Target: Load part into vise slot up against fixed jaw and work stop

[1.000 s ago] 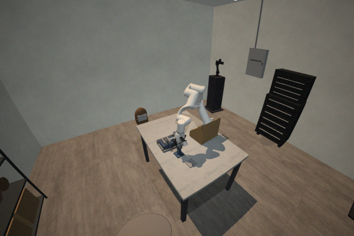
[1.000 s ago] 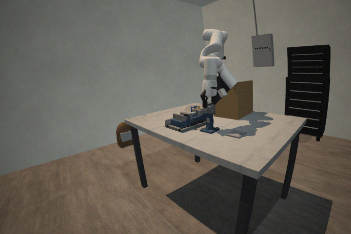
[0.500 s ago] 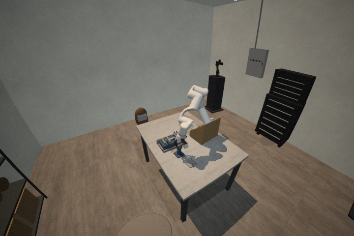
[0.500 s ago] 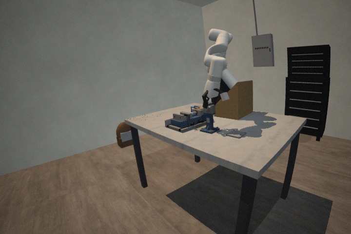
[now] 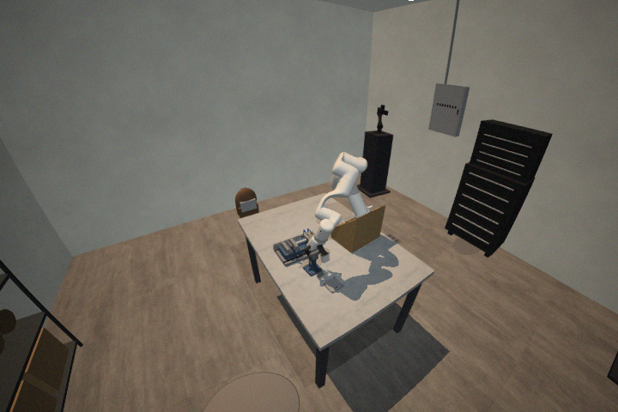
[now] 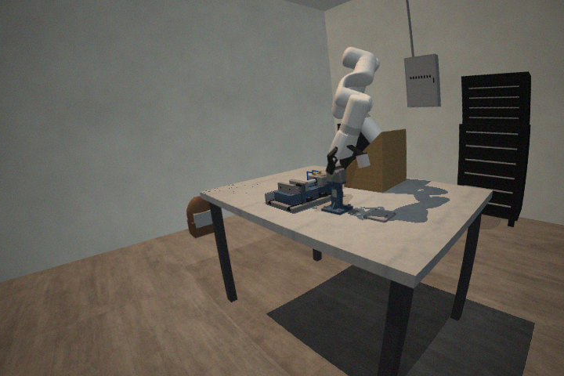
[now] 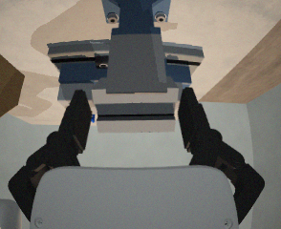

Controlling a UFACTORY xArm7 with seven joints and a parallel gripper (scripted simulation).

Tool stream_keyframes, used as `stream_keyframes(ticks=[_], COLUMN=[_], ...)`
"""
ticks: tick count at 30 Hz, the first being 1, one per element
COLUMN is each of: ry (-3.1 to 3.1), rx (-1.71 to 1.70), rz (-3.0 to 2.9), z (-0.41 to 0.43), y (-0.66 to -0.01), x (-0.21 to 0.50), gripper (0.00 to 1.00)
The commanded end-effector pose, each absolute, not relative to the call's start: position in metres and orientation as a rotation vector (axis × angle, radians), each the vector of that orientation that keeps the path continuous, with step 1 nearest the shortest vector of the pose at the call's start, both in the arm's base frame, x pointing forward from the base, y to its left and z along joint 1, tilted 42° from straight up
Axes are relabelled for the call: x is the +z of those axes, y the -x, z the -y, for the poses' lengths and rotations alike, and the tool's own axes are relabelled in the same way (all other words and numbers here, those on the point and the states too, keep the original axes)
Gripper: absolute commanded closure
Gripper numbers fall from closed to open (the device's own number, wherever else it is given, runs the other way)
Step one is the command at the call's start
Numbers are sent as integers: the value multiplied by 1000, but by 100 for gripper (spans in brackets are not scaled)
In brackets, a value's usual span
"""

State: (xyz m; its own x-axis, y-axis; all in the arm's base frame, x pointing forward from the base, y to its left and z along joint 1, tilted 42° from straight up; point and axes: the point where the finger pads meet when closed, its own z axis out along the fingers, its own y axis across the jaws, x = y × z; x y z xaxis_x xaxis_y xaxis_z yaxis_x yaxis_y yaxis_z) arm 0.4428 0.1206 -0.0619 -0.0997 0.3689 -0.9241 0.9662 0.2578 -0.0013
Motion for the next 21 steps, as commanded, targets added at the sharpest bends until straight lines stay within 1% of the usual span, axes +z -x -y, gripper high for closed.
stream_keyframes(ticks=[1, 21], ry=[-1242, -1150], rx=[-851, -922], rz=[-1618, -1498], z=[-123, -123], y=[-444, -444], x=[-61, -63], gripper=[11, 11])
